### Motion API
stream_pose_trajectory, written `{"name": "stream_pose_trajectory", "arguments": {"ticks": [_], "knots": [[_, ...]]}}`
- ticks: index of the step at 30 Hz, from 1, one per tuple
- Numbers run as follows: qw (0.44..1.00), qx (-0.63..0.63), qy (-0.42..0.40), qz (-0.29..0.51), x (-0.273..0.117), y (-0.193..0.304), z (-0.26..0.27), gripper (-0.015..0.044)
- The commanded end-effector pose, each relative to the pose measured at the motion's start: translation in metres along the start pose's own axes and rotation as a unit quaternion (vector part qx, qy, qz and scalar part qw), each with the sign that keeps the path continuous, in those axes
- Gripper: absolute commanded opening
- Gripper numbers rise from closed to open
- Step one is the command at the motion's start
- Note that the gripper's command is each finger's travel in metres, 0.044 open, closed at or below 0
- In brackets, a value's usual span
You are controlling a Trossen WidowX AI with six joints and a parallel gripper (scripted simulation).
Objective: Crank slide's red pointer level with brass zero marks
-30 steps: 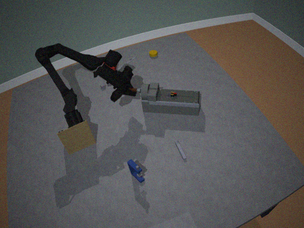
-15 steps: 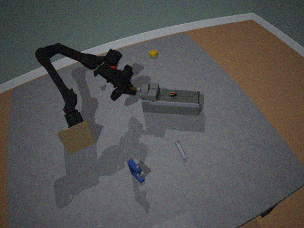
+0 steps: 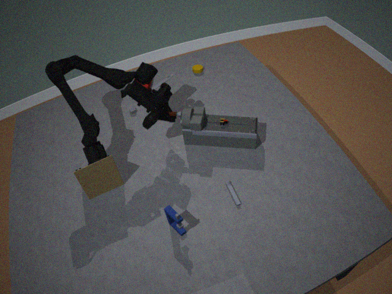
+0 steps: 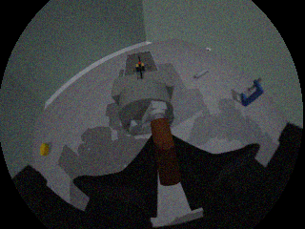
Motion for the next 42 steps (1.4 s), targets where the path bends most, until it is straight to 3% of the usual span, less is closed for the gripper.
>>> {"name": "stream_pose_trajectory", "arguments": {"ticks": [1, 42], "knots": [[1.0, -0.001, -0.011, -0.005, -0.003, -0.002, 0.006, 0.0], [1.0, -0.001, -0.011, -0.005, -0.002, -0.002, 0.016, 0.0]]}}
Point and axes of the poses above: the point midway between the two fingers, 35 mm back from their tips, its own x axis out along the fingers, its own z axis across the jaws, y = z × x, the point moved 9 cm from there along -x, back along the fingers, and after that the axes turned 6 degrees about -x, right-handed, at the moved point
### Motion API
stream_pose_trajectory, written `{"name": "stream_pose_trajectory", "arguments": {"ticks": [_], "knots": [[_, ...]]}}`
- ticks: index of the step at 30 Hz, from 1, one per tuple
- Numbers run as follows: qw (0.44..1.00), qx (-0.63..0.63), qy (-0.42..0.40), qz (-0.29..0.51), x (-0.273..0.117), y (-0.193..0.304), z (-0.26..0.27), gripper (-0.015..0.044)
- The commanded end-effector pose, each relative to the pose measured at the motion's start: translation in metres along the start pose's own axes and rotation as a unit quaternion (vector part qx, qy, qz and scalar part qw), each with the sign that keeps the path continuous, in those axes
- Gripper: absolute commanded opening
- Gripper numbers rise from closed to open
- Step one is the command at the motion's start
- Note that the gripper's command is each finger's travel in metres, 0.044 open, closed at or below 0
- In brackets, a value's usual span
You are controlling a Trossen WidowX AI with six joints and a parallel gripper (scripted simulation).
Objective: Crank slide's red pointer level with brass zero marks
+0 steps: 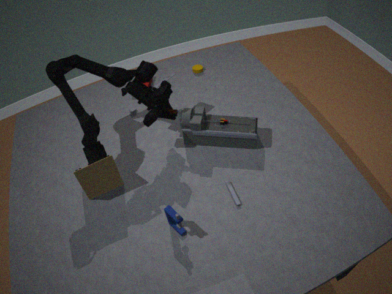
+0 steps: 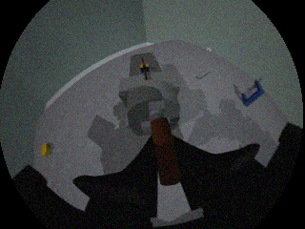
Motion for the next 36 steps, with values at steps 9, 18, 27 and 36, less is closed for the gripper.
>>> {"name": "stream_pose_trajectory", "arguments": {"ticks": [9, 18, 27, 36], "knots": [[1.0, -0.003, -0.012, -0.002, 0.001, 0.0, 0.011, 0.0], [1.0, -0.003, -0.012, -0.002, 0.003, 0.002, 0.017, 0.0], [1.0, -0.002, -0.012, -0.002, 0.008, 0.006, 0.024, 0.0], [1.0, -0.002, -0.013, -0.001, 0.017, 0.014, 0.031, 0.0]]}}
Point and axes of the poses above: the point midway between the two fingers, 35 mm back from their tips, its own x axis out along the fingers, its own z axis across the jaws, y = z × x, the point moved 9 cm from there along -x, back along the fingers, and after that the axes turned 6 degrees about -x, right-handed, at the moved point
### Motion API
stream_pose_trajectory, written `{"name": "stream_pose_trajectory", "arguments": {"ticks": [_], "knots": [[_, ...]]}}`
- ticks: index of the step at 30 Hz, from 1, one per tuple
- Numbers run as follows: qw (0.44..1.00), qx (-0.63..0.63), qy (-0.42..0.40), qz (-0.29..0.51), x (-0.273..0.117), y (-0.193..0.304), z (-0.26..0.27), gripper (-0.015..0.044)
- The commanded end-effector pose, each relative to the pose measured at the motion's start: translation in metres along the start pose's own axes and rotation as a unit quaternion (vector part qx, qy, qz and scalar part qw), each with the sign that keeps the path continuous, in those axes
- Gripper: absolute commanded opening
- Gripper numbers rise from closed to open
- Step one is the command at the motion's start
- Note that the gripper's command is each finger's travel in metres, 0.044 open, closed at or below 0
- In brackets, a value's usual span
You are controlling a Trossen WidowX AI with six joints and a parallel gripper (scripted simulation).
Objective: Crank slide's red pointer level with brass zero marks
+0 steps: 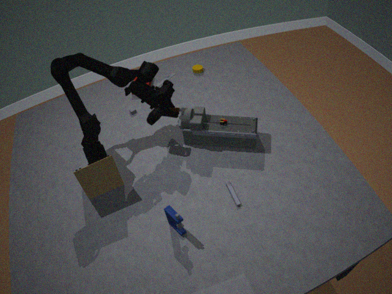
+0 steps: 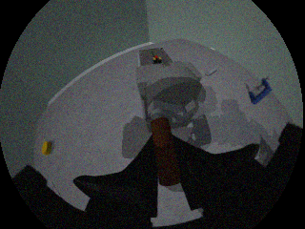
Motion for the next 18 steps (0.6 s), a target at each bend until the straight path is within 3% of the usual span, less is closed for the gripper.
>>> {"name": "stream_pose_trajectory", "arguments": {"ticks": [1, 18], "knots": [[1.0, -0.001, -0.003, 0.003, 0.0061, 0.0051, 0.0046, 0.0], [1.0, -0.001, -0.003, 0.003, 0.0127, 0.0117, 0.0036, 0.0]]}}
Point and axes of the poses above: the point midway between the two fingers, 35 mm back from their tips, its own x axis out along the fingers, its own z axis across the jaws, y = z × x, the point moved 9 cm from there along -x, back along the fingers, and after that the axes turned 6 degrees about -x, right-handed, at the moved point
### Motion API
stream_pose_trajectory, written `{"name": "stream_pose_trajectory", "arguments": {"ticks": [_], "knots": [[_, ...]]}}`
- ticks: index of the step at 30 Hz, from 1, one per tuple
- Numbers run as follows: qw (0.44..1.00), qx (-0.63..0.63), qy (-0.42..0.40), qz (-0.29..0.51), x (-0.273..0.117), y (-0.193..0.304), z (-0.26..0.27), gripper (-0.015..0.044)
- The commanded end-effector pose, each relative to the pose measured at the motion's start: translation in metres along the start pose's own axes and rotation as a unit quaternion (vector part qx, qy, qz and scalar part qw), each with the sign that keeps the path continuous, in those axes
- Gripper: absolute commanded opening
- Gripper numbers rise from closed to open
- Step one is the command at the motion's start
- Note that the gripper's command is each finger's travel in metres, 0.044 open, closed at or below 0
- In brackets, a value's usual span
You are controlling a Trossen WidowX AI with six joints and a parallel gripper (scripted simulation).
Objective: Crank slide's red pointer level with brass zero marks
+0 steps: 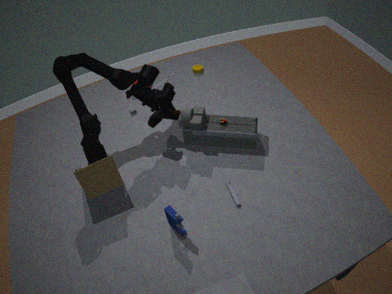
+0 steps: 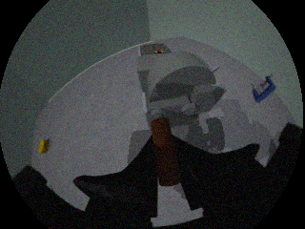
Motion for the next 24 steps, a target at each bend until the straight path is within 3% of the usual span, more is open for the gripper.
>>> {"name": "stream_pose_trajectory", "arguments": {"ticks": [1, 23, 24], "knots": [[1.0, 0.001, -0.001, 0.002, 0.0015, 0.001, 0.0, 0.0], [1.0, -0.001, 0.0, 0.001, 0.0007, 0.0006, -0.0001, 0.0], [1.0, -0.001, 0.0, 0.001, 0.0007, 0.0006, -0.0001, 0.0026]]}}
Point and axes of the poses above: the point midway between the two fingers, 35 mm back from their tips, its own x axis out along the fingers, its own z axis across the jaws, y = z × x, the point moved 9 cm from there along -x, back along the fingers, and after that the axes turned 6 degrees about -x, right-handed, at the moved point
